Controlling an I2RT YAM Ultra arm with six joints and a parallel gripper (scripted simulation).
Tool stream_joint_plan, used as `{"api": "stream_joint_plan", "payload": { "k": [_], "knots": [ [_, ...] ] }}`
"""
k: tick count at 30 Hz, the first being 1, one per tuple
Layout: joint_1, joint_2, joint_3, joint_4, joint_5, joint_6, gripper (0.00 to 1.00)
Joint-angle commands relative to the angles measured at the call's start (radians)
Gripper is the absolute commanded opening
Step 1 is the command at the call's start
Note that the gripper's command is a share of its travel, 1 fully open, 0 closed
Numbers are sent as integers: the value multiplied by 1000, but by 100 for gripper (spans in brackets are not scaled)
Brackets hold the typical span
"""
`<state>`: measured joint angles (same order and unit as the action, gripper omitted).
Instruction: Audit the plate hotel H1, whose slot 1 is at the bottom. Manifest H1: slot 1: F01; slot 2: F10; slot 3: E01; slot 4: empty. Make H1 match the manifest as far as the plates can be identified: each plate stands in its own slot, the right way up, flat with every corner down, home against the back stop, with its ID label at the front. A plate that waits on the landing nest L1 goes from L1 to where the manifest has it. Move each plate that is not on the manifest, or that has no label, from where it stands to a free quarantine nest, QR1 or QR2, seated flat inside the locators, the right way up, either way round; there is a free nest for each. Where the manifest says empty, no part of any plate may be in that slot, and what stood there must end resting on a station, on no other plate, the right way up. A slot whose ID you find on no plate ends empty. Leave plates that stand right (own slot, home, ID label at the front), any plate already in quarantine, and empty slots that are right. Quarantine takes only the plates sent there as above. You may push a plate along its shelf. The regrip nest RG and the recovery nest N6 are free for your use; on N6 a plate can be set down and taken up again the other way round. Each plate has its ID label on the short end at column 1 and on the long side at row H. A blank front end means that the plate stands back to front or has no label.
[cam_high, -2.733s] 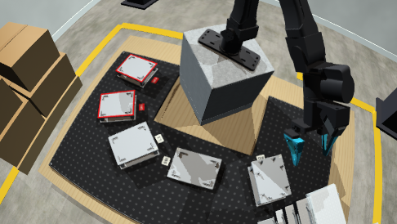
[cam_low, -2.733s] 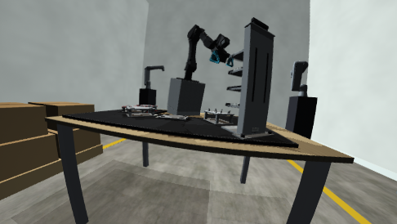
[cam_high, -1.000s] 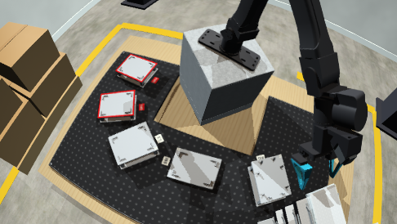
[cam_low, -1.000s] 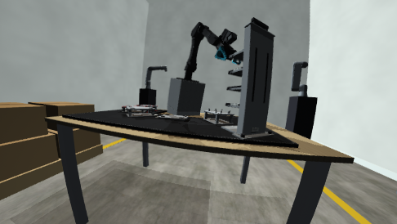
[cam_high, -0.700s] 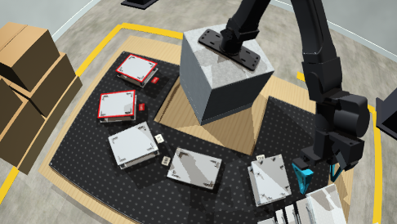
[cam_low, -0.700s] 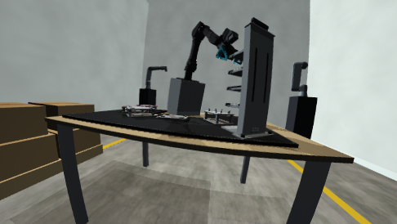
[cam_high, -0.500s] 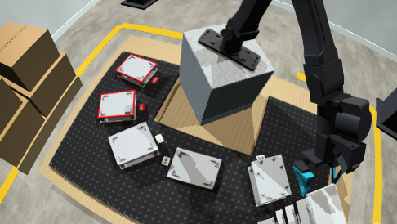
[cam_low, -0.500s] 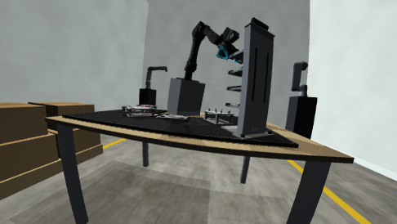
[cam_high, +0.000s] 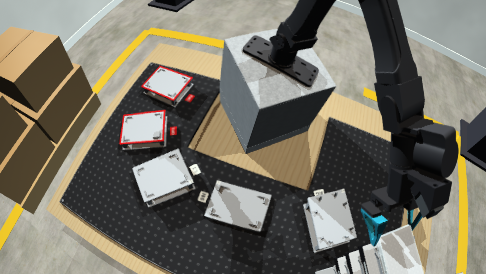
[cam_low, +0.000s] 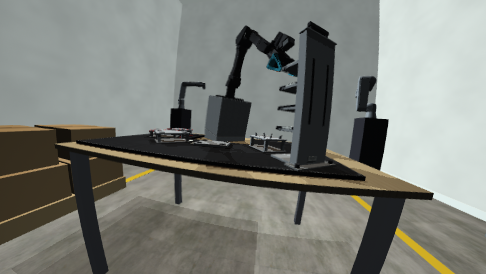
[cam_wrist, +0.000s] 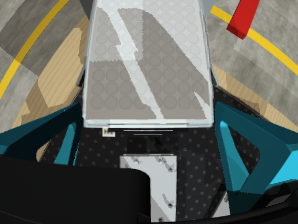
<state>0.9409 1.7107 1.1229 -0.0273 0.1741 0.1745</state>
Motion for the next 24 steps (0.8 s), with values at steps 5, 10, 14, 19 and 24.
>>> {"api": "stream_joint_plan", "payload": {
  "k": [5,10,14,19,24],
  "knots": [
    [-1,-8,9,4,0,-2,86],
    [-1,-8,9,4,0,-2,86],
    [-1,-8,9,4,0,-2,86],
    [-1,-8,9,4,0,-2,86],
    [-1,-8,9,4,0,-2,86]
  ]
}}
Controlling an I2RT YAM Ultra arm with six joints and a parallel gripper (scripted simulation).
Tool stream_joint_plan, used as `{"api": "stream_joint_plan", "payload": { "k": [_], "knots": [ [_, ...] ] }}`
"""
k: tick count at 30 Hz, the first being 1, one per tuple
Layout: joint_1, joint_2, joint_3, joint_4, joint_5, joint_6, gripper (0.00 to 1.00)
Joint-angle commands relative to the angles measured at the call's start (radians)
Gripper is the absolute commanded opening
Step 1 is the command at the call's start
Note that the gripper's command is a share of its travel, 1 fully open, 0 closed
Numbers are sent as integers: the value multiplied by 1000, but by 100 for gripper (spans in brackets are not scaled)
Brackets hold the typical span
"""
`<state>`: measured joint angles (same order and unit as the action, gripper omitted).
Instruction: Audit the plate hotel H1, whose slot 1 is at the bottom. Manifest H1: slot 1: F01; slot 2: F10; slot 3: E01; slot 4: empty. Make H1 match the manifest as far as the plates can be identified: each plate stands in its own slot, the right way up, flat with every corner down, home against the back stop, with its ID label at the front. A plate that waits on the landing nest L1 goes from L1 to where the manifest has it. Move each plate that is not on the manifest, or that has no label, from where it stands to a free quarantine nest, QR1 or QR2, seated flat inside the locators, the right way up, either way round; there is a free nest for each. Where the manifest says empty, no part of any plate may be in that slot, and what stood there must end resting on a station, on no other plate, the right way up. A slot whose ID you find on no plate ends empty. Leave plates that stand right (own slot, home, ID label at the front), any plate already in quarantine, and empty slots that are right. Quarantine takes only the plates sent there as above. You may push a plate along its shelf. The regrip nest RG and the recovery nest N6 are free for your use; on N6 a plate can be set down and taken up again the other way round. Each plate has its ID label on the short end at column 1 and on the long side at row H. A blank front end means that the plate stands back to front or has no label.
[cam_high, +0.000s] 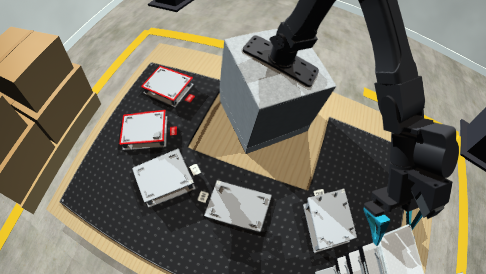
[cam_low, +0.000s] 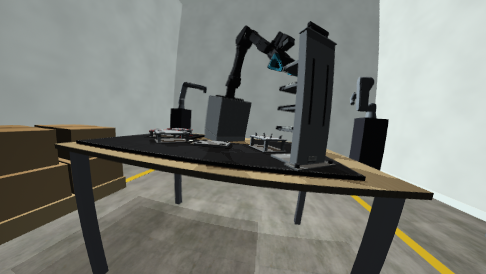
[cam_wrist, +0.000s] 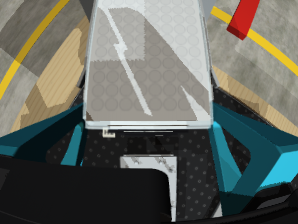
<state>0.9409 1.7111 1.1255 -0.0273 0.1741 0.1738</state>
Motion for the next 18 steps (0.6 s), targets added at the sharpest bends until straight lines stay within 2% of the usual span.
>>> {"api": "stream_joint_plan", "payload": {
  "k": [1,5,18],
  "knots": [
    [-1,-8,7,4,0,-1,86],
    [-1,-9,7,3,0,-1,86],
    [10,-56,-57,18,9,5,86]
  ]
}}
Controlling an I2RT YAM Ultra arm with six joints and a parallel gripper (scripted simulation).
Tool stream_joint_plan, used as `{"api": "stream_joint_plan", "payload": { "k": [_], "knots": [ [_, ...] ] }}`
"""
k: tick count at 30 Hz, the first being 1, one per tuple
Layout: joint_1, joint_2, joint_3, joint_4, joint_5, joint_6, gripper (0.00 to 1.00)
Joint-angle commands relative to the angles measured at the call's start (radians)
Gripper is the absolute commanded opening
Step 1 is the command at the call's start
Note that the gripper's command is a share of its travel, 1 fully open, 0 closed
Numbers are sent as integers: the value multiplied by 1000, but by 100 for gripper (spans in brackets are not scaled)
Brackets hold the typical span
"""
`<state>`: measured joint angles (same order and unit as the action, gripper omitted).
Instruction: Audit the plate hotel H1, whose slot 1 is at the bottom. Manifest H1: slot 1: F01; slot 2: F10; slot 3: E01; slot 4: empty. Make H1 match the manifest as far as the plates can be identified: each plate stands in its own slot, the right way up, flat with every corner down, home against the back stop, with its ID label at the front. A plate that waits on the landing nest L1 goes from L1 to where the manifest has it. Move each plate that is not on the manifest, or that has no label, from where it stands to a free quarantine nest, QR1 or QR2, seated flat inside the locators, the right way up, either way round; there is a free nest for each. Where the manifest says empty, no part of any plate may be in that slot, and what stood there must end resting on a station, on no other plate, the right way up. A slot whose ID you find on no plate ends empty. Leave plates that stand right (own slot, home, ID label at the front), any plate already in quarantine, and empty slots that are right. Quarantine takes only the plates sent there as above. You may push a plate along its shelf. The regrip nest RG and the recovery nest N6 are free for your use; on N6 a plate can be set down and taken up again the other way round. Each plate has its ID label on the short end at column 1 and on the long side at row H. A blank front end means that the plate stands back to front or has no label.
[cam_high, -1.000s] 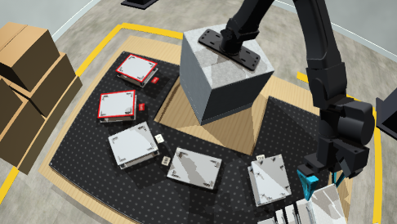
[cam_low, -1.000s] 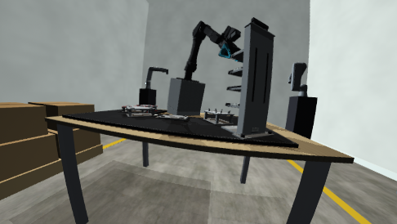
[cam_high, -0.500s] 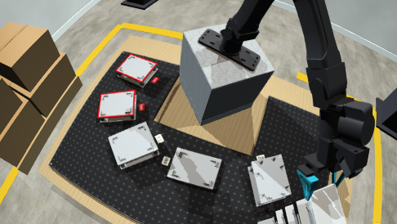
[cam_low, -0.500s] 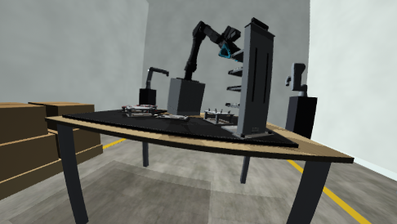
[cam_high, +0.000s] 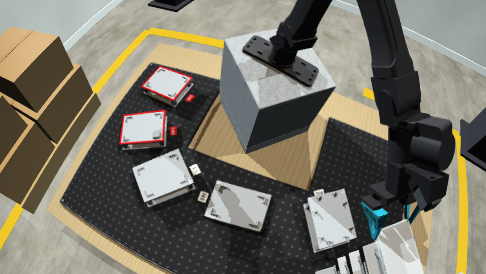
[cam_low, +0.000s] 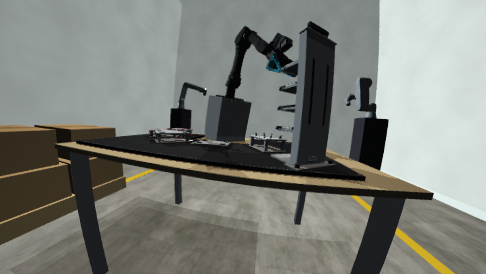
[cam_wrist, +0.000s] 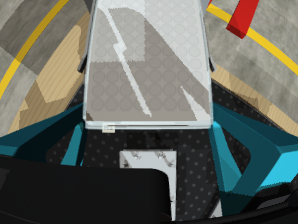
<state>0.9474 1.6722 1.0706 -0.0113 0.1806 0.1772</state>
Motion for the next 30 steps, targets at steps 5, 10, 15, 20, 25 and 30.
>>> {"api": "stream_joint_plan", "payload": {
  "k": [5,10,15,20,25,30],
  "knots": [
    [8,-39,-30,8,7,5,86],
    [12,-56,-53,13,10,7,86],
    [17,-74,-75,17,14,10,86],
    [22,-96,-102,22,18,13,86],
    [28,-118,-129,26,23,17,86],
    [32,-131,-145,28,26,19,86]
  ]
}}
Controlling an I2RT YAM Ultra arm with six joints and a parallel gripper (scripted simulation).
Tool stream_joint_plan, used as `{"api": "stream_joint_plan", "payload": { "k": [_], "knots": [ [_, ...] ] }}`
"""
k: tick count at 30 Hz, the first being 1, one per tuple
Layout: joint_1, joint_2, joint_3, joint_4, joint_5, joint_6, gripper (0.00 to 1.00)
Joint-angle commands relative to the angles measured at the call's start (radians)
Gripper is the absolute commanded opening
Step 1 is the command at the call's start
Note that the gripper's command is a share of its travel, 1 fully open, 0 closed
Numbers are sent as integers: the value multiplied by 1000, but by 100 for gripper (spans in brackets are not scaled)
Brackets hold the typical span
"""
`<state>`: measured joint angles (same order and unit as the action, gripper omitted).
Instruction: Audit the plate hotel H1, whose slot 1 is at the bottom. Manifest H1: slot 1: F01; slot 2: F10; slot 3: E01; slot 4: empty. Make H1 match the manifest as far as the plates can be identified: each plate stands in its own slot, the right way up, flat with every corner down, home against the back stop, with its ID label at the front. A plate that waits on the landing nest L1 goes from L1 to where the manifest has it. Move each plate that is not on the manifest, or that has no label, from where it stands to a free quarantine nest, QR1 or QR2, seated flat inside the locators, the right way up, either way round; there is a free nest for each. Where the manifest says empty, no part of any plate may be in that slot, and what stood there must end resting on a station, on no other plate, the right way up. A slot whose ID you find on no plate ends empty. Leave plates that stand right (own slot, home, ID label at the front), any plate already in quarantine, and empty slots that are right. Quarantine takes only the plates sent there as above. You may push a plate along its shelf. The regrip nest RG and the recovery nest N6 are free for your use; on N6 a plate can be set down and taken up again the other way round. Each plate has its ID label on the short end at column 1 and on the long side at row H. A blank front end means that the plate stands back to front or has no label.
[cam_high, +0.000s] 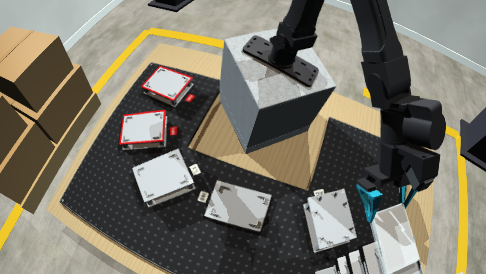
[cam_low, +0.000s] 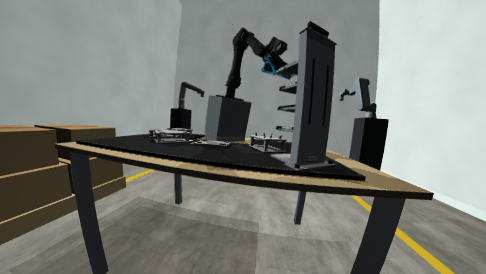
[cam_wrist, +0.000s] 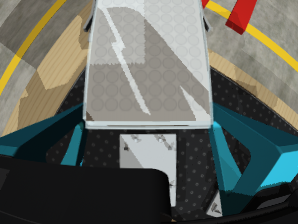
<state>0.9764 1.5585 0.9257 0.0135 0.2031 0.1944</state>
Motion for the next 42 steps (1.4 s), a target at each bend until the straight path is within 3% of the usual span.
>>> {"api": "stream_joint_plan", "payload": {
  "k": [1,42],
  "knots": [
    [4,-21,-5,4,4,2,86],
    [58,-191,-188,9,48,34,86]
  ]
}}
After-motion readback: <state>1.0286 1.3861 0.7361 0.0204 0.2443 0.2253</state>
